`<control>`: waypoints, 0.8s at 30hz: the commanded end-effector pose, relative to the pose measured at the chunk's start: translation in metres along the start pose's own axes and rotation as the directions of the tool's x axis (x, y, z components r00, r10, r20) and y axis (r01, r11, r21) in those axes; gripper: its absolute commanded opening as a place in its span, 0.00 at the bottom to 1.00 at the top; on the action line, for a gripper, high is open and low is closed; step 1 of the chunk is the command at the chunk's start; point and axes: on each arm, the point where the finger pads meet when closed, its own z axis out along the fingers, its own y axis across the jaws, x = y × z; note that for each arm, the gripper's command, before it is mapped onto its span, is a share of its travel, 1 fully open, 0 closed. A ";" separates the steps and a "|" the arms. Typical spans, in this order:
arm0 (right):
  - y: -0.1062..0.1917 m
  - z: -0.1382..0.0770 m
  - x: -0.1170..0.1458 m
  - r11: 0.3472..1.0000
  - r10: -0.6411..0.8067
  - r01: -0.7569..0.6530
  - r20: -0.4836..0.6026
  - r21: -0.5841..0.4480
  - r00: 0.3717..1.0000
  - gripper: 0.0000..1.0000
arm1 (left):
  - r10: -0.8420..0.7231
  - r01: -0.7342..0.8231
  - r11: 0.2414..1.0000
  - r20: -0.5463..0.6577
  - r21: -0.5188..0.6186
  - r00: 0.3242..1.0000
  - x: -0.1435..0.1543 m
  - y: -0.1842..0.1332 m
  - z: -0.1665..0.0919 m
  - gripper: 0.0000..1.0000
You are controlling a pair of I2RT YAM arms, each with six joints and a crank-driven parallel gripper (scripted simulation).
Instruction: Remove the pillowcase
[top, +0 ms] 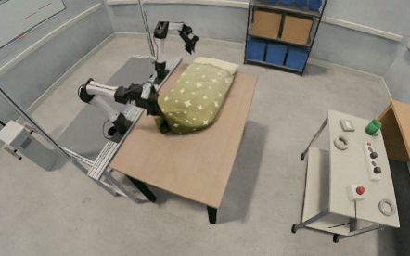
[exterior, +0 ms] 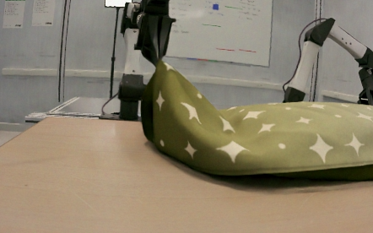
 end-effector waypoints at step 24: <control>-0.001 -0.002 -0.006 1.000 0.005 -0.005 0.018 0.010 1.000 0.01 | -0.003 0.003 1.000 0.006 -0.008 1.000 -0.004 0.004 0.041 0.46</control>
